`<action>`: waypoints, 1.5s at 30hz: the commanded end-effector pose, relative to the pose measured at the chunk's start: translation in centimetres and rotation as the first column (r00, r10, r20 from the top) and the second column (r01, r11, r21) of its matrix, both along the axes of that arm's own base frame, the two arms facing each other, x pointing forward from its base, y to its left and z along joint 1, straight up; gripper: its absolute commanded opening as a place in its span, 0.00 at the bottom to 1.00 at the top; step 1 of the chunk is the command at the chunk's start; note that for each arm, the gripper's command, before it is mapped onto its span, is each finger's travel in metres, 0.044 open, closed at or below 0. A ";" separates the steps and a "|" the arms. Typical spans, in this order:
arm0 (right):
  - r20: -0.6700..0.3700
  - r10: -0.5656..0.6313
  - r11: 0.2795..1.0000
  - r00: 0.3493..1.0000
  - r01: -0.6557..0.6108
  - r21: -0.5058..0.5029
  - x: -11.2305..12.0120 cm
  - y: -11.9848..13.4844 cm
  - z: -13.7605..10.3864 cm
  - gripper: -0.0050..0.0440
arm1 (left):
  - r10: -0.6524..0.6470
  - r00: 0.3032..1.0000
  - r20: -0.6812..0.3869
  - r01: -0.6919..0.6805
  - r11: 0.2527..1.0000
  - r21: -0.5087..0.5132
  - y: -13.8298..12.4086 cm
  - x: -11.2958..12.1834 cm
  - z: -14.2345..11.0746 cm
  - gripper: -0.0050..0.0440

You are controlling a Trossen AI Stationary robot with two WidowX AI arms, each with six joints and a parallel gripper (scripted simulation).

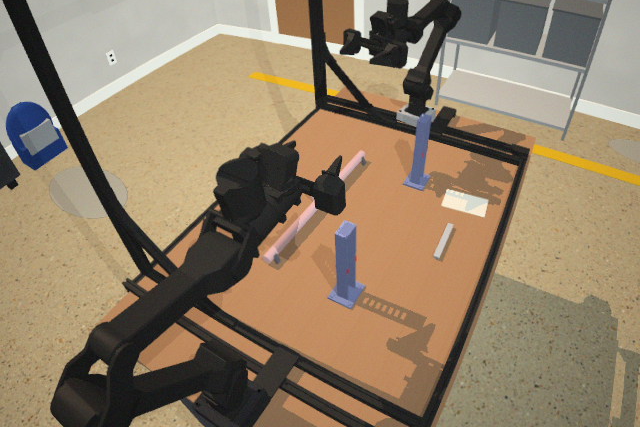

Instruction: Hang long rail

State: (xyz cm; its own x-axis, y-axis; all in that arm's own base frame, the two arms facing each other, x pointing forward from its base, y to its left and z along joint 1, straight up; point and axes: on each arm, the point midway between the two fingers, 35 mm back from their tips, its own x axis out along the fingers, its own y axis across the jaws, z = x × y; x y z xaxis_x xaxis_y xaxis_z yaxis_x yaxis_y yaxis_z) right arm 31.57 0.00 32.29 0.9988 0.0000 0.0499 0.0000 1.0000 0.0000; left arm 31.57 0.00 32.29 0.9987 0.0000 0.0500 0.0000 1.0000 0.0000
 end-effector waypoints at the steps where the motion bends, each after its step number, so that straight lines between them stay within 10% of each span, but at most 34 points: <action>1: 0.000 0.000 1.000 1.000 0.000 0.000 0.0 0.0 0.0 1.00 | 0.000 1.000 0.000 0.000 1.000 0.000 0.0 0.0 0.0 1.00; 18: -0.010 0.001 1.000 1.000 -0.001 -0.016 0.2 0.1 -0.1 1.00 | 0.000 1.000 -0.009 0.000 1.000 -0.001 0.0 0.1 -0.1 1.00; 24: -0.254 0.036 0.918 0.967 -0.132 -0.373 4.2 2.0 -3.0 1.00 | -0.007 0.966 -0.257 0.000 1.000 -0.027 -0.2 3.3 -3.9 1.00; 34: -0.455 0.060 0.679 0.889 -0.370 -0.634 7.0 4.1 -6.2 1.00 | -0.012 0.884 -0.467 -0.012 0.999 -0.048 -0.4 5.3 -7.7 1.00; 45: -0.712 0.079 0.076 0.698 -0.716 -0.694 9.7 7.6 -11.9 1.00 | -0.016 0.672 -0.740 -0.046 0.997 -0.064 -0.7 6.8 -13.5 1.00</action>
